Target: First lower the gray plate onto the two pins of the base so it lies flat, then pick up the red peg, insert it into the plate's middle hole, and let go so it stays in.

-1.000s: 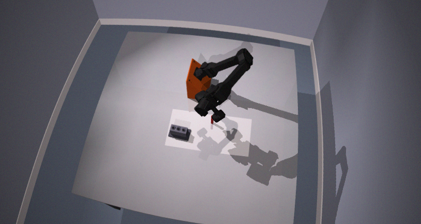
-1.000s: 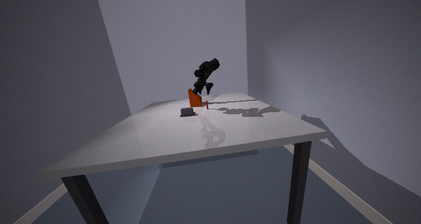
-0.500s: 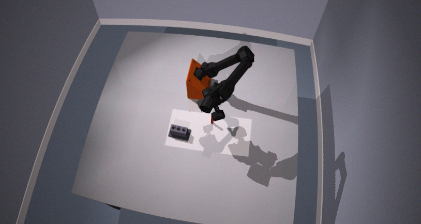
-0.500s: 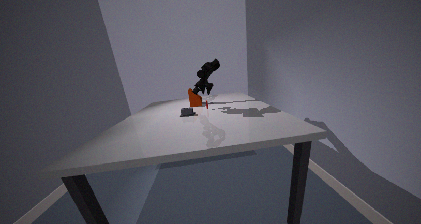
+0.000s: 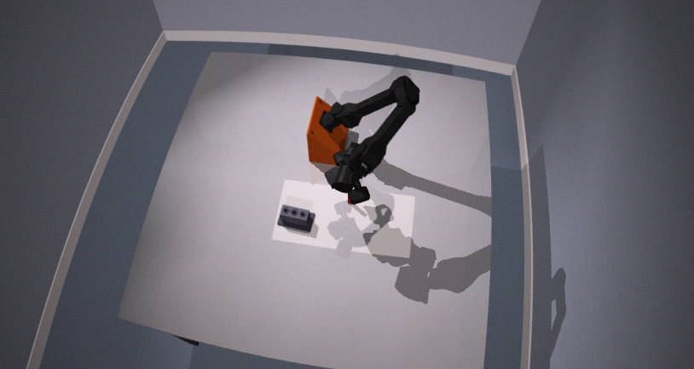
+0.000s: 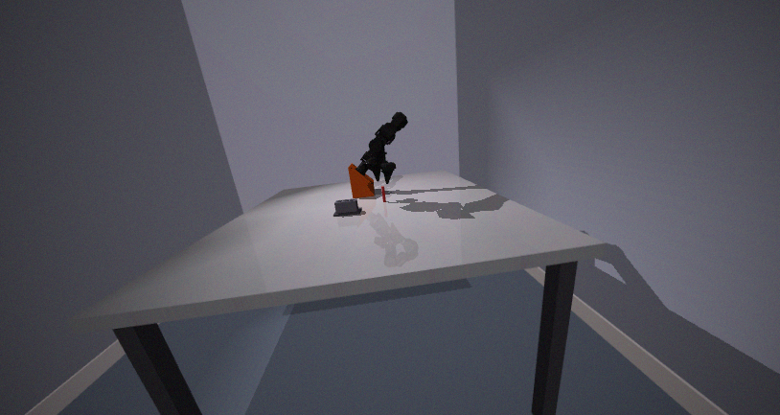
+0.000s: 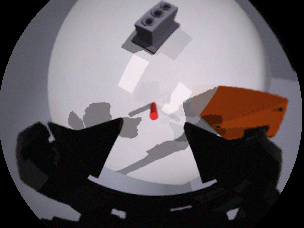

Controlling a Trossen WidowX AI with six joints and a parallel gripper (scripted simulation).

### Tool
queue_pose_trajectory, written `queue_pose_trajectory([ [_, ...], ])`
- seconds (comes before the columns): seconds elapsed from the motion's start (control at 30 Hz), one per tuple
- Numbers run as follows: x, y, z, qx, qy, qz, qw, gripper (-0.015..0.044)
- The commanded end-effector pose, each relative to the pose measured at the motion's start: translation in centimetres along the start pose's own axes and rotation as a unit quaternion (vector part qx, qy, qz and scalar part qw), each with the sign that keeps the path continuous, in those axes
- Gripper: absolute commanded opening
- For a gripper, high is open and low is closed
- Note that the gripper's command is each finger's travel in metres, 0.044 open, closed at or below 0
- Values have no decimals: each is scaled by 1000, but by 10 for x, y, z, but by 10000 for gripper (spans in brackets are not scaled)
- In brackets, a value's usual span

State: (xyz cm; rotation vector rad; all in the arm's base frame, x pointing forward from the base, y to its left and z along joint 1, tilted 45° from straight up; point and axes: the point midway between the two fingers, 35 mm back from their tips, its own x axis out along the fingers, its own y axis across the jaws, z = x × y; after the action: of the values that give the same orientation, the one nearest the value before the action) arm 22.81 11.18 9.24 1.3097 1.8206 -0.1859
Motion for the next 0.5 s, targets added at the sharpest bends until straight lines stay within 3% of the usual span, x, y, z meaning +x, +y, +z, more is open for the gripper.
queue_pose_trajectory([
  [0.0,5,0,0,3,1,2,1000,440],
  [0.47,28,1,2,3,0,1,1000,440],
])
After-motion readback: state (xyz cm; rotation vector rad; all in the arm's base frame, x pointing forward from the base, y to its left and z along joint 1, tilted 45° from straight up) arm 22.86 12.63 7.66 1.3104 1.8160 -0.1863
